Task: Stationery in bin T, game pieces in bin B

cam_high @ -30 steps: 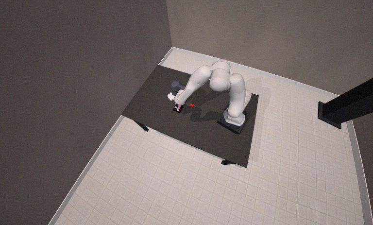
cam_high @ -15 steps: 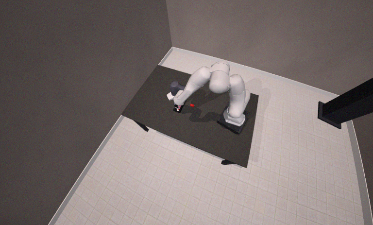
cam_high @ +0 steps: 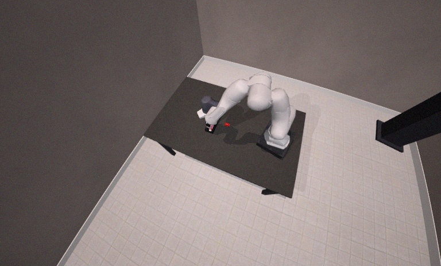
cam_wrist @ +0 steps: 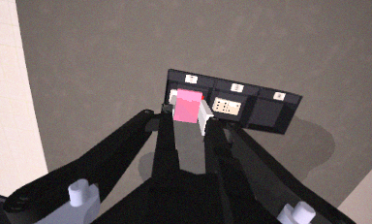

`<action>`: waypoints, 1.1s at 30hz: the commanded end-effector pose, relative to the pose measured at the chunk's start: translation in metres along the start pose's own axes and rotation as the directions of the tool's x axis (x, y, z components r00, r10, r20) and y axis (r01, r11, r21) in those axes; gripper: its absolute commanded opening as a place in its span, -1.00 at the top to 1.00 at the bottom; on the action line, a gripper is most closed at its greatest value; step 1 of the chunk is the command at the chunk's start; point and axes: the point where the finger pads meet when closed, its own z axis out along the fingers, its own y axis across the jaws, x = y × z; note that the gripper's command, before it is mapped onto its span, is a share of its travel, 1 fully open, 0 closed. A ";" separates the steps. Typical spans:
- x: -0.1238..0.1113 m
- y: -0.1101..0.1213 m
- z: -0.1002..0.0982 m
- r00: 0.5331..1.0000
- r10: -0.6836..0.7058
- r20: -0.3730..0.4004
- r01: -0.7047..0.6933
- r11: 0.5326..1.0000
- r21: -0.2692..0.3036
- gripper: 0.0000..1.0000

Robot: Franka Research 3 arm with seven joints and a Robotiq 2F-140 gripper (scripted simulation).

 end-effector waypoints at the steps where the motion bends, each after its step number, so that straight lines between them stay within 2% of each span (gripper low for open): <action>1: 0.000 0.000 0.003 1.000 0.015 0.002 -0.015 1.000 0.001 0.57; 17: 0.001 0.000 0.031 1.000 0.015 0.002 -0.015 1.000 0.001 0.57; 33: 0.003 0.000 0.031 1.000 0.015 0.002 -0.015 1.000 0.001 0.57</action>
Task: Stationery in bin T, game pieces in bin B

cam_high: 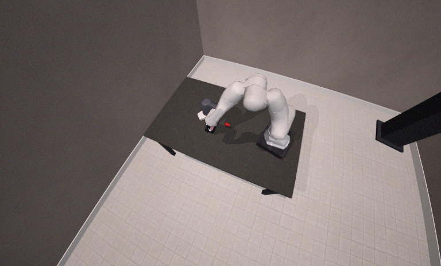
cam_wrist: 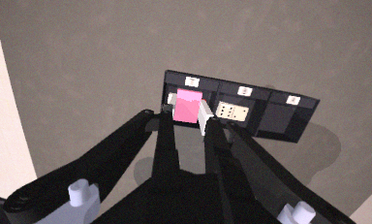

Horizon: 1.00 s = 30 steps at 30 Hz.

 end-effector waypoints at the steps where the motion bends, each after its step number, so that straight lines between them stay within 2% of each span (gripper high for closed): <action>1: 0.002 0.000 0.000 1.000 0.004 -0.005 -0.004 1.000 -0.001 0.44; 18: 0.002 0.000 0.000 1.000 0.004 -0.005 -0.004 1.000 -0.001 0.44; 30: 0.002 0.000 -0.013 1.000 0.004 -0.005 -0.004 1.000 -0.001 0.44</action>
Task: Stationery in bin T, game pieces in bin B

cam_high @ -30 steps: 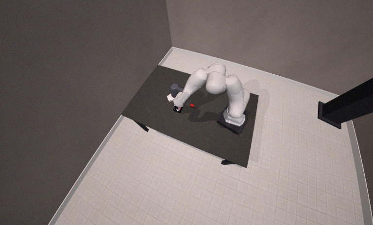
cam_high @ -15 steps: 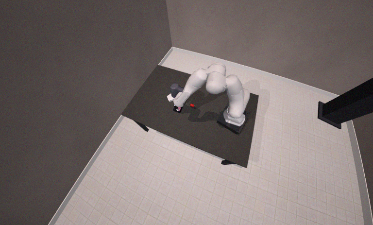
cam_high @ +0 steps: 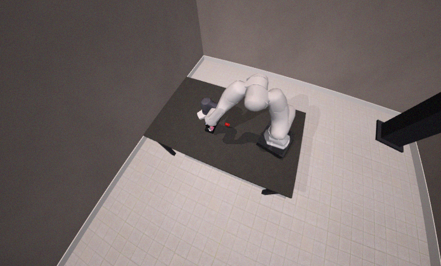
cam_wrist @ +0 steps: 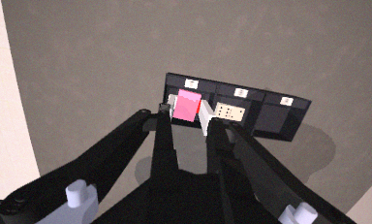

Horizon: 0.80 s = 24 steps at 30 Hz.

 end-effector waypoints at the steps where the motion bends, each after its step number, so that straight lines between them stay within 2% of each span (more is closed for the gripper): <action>1: -0.002 0.001 -0.004 1.000 0.006 0.007 -0.006 1.000 0.002 0.44; 14: -0.002 0.001 -0.019 1.000 0.006 0.007 -0.006 1.000 0.002 0.44; 24: -0.002 0.001 -0.021 1.000 0.006 0.007 -0.006 1.000 0.002 0.44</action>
